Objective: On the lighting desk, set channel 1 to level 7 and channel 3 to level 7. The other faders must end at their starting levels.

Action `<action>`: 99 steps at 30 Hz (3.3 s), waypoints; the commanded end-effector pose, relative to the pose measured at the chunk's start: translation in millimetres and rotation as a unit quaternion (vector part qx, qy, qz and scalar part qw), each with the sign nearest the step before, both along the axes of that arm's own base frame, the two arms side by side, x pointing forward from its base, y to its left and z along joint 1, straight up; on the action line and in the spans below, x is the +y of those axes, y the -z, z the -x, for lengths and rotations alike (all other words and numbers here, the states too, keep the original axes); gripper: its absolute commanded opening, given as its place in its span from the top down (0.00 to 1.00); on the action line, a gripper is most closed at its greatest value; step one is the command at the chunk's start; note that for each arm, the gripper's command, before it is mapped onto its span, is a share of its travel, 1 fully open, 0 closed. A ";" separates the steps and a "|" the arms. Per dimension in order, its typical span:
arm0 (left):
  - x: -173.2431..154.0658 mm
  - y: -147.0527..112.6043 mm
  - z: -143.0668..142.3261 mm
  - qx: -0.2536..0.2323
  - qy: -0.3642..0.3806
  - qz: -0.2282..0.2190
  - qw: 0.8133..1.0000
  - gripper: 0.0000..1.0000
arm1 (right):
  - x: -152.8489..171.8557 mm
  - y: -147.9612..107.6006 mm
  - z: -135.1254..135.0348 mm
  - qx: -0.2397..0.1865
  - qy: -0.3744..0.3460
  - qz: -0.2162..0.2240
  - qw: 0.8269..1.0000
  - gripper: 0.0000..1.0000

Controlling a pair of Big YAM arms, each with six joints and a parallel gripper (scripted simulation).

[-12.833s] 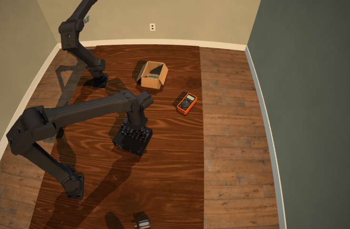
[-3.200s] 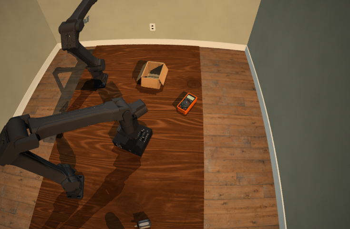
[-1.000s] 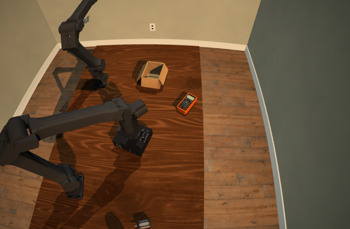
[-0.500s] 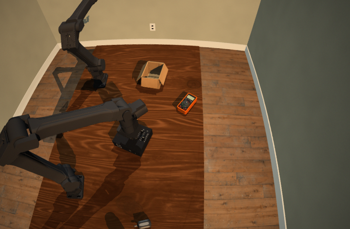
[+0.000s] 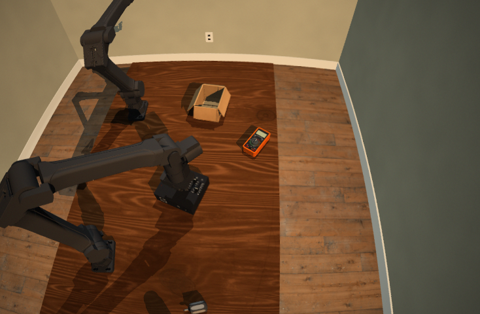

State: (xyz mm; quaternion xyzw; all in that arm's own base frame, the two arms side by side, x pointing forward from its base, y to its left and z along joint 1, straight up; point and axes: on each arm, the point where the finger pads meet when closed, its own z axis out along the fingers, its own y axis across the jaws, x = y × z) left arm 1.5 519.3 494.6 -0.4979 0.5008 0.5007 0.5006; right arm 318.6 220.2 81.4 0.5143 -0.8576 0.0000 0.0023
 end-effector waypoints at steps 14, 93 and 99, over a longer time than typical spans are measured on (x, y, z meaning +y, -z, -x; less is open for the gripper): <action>-1.2 -4.0 4.3 -0.007 -0.005 -0.008 1.000 0.00 | 13.6 -21.6 -23.3 -0.029 0.000 -0.020 0.999 1.00; -1.2 -4.0 4.3 -0.007 -0.005 -0.008 1.000 0.00 | 1.2 19.5 -5.2 -0.003 0.000 -0.002 1.000 1.00; -1.2 -4.0 4.3 -0.007 -0.005 -0.008 1.000 0.00 | 0.4 17.4 -4.1 -0.004 0.000 -0.003 1.000 1.00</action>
